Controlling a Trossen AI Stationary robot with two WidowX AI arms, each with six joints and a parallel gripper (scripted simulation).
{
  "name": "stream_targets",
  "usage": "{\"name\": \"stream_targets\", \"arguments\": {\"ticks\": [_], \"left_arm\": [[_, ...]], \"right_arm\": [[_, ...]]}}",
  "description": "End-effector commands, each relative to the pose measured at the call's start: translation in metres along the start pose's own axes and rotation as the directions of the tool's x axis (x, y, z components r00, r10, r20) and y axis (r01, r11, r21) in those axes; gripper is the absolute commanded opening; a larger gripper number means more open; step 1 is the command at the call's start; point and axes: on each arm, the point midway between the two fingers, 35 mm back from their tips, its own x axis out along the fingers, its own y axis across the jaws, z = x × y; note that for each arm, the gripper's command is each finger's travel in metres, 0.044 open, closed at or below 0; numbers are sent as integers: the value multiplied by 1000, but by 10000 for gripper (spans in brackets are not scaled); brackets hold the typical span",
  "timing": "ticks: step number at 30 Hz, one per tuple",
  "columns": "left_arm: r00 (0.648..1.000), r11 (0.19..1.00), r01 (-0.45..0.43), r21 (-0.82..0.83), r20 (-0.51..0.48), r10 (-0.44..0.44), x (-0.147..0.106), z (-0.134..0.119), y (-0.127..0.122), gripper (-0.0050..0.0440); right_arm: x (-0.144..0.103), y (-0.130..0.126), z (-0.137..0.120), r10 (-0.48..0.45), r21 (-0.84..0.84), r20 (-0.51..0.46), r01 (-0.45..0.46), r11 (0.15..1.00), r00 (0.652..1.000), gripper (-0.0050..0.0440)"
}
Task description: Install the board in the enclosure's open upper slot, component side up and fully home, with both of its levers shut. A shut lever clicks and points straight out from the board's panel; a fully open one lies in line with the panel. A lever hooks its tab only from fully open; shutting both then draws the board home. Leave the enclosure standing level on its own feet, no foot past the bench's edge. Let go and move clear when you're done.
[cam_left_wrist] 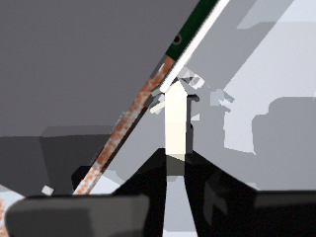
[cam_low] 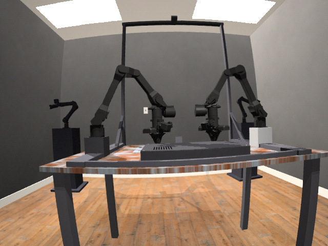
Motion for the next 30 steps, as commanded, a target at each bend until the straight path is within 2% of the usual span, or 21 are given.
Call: {"name": "stream_targets", "arguments": {"ticks": [1,11,26,30], "left_arm": [[1000,997,9,-73,23,-7,-6,7,-6,8],[1000,973,11,-232,23,-6,-6,8,-11,8],[1000,970,11,-244,23,-6,-6,10,-11,8],[1000,939,14,-344,23,-6,-6,10,-15,8]], "right_arm": [[-7,7,5,17,23,16,-17,1000,1000,8],[-6,11,6,14,189,16,-16,982,1000,8],[-6,19,10,12,440,15,-18,898,1000,8],[-6,20,11,12,477,15,-18,879,1000,8]]}}
